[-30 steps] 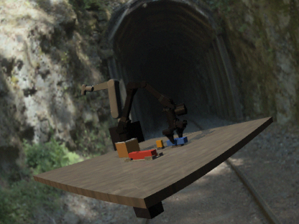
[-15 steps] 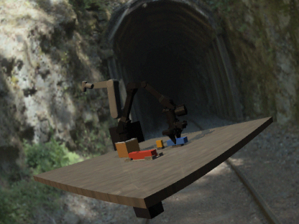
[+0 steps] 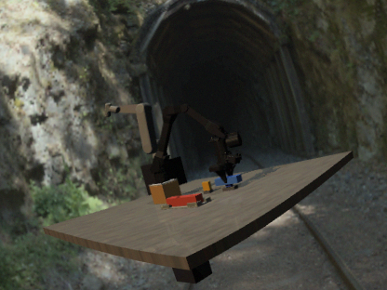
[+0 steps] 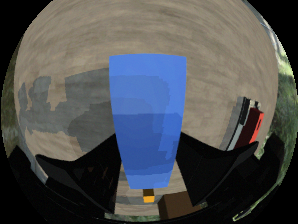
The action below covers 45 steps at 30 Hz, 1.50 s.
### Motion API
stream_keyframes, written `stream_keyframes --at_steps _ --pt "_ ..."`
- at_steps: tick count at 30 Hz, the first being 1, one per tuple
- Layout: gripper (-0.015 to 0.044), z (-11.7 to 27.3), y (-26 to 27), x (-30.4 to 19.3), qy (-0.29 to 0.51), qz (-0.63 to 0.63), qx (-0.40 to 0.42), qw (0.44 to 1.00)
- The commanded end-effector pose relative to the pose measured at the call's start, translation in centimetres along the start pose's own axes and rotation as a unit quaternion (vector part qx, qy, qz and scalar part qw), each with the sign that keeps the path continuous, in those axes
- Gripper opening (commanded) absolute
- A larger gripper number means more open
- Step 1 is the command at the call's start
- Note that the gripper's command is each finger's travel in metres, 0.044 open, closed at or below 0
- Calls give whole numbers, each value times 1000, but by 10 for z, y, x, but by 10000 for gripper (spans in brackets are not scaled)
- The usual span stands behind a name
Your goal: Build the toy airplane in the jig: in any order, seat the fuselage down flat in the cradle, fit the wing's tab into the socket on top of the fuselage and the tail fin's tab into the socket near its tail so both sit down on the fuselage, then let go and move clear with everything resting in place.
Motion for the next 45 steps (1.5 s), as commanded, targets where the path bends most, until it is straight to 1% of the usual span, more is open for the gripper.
stream_keyframes --at_steps 1,31,36,45 --pt "0 16 1 3 -5 -2 1 1000" --pt "0 109 0 -1 -8 1 3 1000" --pt "0 111 -3 -1 -8 6 3 1000" --pt "0 108 -31 4 -9 76 5 997"
Point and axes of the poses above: the point midway between the two fingers, 35 mm back from their tips, its own z axis back along the fingers, its own y axis across the jaws, x = y × z, the point moved 5 cm from there along z, back along the fingers, and after that the axes turned 9 degrees about -z, right-handed, at the moved point
